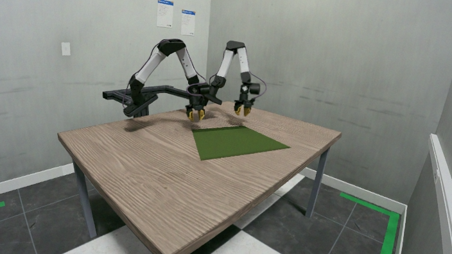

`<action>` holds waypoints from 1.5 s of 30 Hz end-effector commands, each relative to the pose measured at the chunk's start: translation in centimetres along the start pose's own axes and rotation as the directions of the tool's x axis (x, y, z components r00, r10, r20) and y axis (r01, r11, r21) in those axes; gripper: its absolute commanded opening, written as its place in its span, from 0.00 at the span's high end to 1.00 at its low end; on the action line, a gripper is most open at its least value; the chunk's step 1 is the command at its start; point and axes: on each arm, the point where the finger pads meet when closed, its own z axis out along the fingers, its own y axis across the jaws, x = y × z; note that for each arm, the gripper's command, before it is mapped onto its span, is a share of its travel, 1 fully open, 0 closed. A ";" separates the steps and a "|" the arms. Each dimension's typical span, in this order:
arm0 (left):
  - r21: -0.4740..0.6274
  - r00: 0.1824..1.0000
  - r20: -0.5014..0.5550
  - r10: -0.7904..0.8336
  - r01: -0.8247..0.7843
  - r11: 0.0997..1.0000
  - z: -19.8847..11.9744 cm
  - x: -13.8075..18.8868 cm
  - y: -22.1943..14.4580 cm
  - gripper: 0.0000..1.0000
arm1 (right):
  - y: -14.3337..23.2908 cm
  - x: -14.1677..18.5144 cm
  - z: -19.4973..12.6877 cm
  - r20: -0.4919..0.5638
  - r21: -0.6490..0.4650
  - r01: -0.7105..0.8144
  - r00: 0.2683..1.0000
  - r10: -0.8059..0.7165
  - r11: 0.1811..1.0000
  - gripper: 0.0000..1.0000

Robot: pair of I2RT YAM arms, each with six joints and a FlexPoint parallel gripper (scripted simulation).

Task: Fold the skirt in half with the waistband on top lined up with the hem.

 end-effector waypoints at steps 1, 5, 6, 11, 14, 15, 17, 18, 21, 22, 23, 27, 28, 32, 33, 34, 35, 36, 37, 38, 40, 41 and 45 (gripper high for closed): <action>-0.098 0.994 0.108 0.013 -0.002 0.995 0.9 -1.2 1.5 0.52 | -0.1 -0.1 -0.4 0.005 0.011 -0.008 1.000 0.008 1.000 0.52; -0.098 0.994 0.108 0.013 -0.002 0.995 0.9 -1.2 1.5 0.52 | -0.1 -0.1 -0.4 0.005 0.011 -0.008 1.000 0.008 1.000 0.52; -0.116 0.992 0.123 0.012 0.002 0.993 0.6 -1.8 2.4 0.52 | -0.1 -0.1 -0.4 0.005 0.011 -0.008 1.000 0.008 1.000 0.52; -0.107 0.993 0.116 0.014 -0.001 0.994 0.7 -1.6 1.9 0.52 | -0.1 -0.1 -0.4 0.005 0.011 -0.008 1.000 0.008 1.000 0.52; -0.113 0.993 0.115 0.015 -0.002 0.994 0.4 -1.7 1.9 0.52 | -0.1 -0.1 -0.4 0.005 0.011 -0.008 1.000 0.008 1.000 0.52; -0.113 0.993 0.115 0.015 -0.002 0.994 0.4 -1.7 1.9 0.52 | -0.1 -0.1 -0.4 0.005 0.011 -0.008 1.000 0.008 1.000 0.52; -0.113 0.993 0.115 0.015 -0.002 0.994 0.4 -1.7 1.9 0.52 | -0.1 -0.1 -0.4 0.005 0.011 -0.008 1.000 0.008 1.000 0.52; -0.113 0.993 0.115 0.015 -0.002 0.994 0.4 -1.7 1.9 0.52 | -0.1 -0.1 -0.4 0.005 0.011 -0.008 1.000 0.008 1.000 0.52; -0.092 0.995 0.103 0.011 -0.001 0.996 1.4 -0.9 1.3 0.52 | -0.7 0.2 1.0 0.007 0.039 -0.011 1.000 0.010 0.999 0.52; -0.092 0.995 0.103 0.011 -0.001 0.996 1.4 -0.9 1.3 0.52 | -0.7 0.2 1.0 0.007 0.039 -0.011 1.000 0.010 0.999 0.52; -0.102 0.994 0.112 0.012 -0.001 0.995 1.5 -1.2 1.8 0.52 | -0.9 0.3 1.3 0.008 0.036 -0.009 1.000 0.008 0.999 0.52; -0.098 0.994 0.109 0.012 -0.002 0.995 2.8 -0.7 1.8 0.52 | -1.1 0.8 2.6 0.008 0.037 0.002 1.000 -0.003 0.999 0.52; -0.098 0.994 0.109 0.012 -0.002 0.995 3.1 -0.6 1.8 0.52 | -1.3 0.9 2.9 0.008 0.040 0.004 1.000 -0.005 0.999 0.52; -0.100 0.994 0.110 0.012 -0.001 0.995 4.4 -0.4 2.1 0.52 | -1.2 1.4 4.1 0.008 0.036 0.002 1.000 -0.002 0.999 0.52; -0.101 0.994 0.111 0.012 -0.001 0.995 4.7 -0.3 2.2 0.52 | -1.2 1.5 4.4 0.008 0.036 0.001 1.000 -0.002 0.999 0.52; -0.102 0.994 0.112 0.012 -0.001 0.995 5.0 -0.3 2.3 0.52 | -1.2 1.6 4.7 0.008 0.036 0.001 1.000 -0.001 0.999 0.52; -0.105 0.993 0.114 0.012 0.000 0.994 5.3 -0.3 2.5 0.52 | -1.1 1.7 5.0 0.008 0.034 0.000 1.000 0.000 0.999 0.52; -0.109 0.993 0.116 0.012 0.001 0.994 5.6 -0.3 2.7 0.52 | -1.0 1.8 5.3 0.008 0.031 -0.002 1.000 0.002 1.000 0.52; -0.114 0.993 0.119 0.012 0.001 0.994 5.8 -0.4 3.0 0.52 | -0.9 1.8 5.6 0.009 0.028 -0.004 1.000 0.004 1.000 0.52; -0.114 0.993 0.119 0.012 0.001 0.994 5.8 -0.4 3.0 0.52 | -0.9 1.8 5.6 0.009 0.028 -0.004 1.000 0.004 1.000 0.52; -0.113 0.993 0.119 0.012 0.001 0.994 6.2 -0.3 3.0 0.52 | -0.7 1.9 5.8 0.009 0.024 -0.007 1.000 0.007 1.000 0.52; -0.117 0.993 0.121 0.012 0.002 0.993 6.5 -0.3 3.3 0.52 | -0.5 2.0 6.1 0.009 0.019 -0.011 1.000 0.010 1.000 0.52; -0.103 0.994 0.112 0.012 -0.001 0.995 7.1 0.3 2.6 0.52 | -0.9 2.3 6.7 0.009 0.026 -0.003 1.000 0.003 1.000 0.52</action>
